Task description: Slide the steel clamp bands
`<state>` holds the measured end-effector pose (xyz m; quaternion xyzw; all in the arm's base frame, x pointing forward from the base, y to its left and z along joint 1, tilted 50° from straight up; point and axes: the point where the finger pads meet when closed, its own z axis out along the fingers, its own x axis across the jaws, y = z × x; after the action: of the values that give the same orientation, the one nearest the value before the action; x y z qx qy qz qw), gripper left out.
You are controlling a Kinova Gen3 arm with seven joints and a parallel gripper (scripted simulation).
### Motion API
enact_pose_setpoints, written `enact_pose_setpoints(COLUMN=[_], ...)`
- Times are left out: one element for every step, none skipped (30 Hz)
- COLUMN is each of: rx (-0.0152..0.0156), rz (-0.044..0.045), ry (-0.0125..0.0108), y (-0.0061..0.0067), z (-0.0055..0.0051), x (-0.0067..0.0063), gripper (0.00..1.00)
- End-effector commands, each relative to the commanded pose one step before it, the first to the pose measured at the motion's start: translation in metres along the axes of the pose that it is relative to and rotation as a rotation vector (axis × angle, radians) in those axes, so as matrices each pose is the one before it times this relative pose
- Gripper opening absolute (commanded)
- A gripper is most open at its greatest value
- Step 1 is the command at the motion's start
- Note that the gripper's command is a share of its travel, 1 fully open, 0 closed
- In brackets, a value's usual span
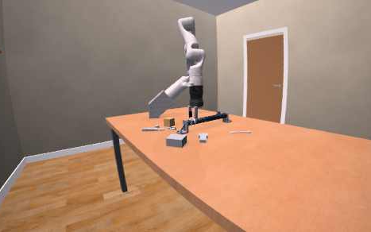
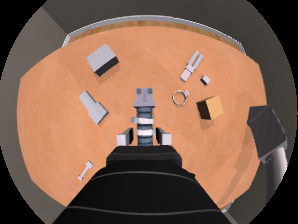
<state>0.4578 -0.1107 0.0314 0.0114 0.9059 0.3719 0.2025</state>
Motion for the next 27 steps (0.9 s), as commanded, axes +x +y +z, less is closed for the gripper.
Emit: enact_pose_setpoints(rx=[0.00028, 0.00000, 0.00000, 0.00000, 0.00000, 0.00000, 0.00000, 0.00000, 0.00000, 0.00000, 0.00000, 0.00000, 0.00000, 0.00000, 0.00000, 0.00000, 0.00000, 0.00000, 0.00000, 0.00000, 0.00000, 0.00000, 0.00000, 0.00000, 0.00000, 0.00000, 0.00000], rz=[-0.00021, 0.00000, 0.00000, 0.00000, 0.00000, 0.00000, 0.00000, 0.00000, 0.00000, 0.00000, 0.00000, 0.00000, 0.00000, 0.00000, 0.00000, 0.00000, 0.00000, 0.00000, 0.00000, 0.00000, 0.00000, 0.00000, 0.00000, 0.00000, 0.00000, 0.00000, 0.00000], ry=[-0.00024, 0.00000, 0.00000, 0.00000, 0.00000, 0.00000, 0.00000, 0.00000, 0.00000, 0.00000, 0.00000, 0.00000, 0.00000, 0.00000, 0.00000, 0.00000, 0.00000, 0.00000, 0.00000, 0.00000, 0.00000, 0.00000, 0.00000, 0.00000, 0.00000, 0.00000, 0.00000], y=[-0.00004, 0.00000, 0.00000, 0.00000, 0.00000, 0.00000, 0.00000, 0.00000, 0.00001, 0.00000, 0.00000, 0.00000, 0.00000, 0.00000, 0.00000, 0.00000, 0.00000, 0.00000, 0.00000, 0.00000, 0.00000, 0.00000, 0.00000, 0.00000, 0.00000, 0.00000, 0.00000], z=[0.00218, 0.00123, 0.00136, 0.00148, 0.00160, 0.00168, 0.00175, 0.00180, 0.00183, 0.00184, 0.00182, 0.00178, 0.00172, 0.00000, 0.00000, 0.00163, 0.00153, 0.00141, 0.00128, 0.00113, 0.00098, 0.00082, 0.00066, 0.00050, 0.00036, 0.00023, 0.00013], x=[-0.00020, 0.00000, 0.00000, 0.00000, -0.00001, 0.00000, 0.00000, 0.00000, 0.00000, 0.00000, 0.00000, 0.00000, 0.00000, 0.00000, 0.00000, 0.00000, 0.00000, 0.00000, 0.00000, 0.00000, 0.00000, 0.00000, 0.00000, 0.00000, 0.00000, 0.00000, 0.00000], gripper=[0.86, 0.86, 0.86, 0.86, 0.86, 0.86, 0.86, 0.86, 0.86, 0.86, 0.86, 0.86, 0.86, 0.86, 0.86, 0.86, 0.86, 0.86, 0.86, 0.86, 0.86, 0.86, 0.86, 0.86, 0.86, 0.86, 0.86])
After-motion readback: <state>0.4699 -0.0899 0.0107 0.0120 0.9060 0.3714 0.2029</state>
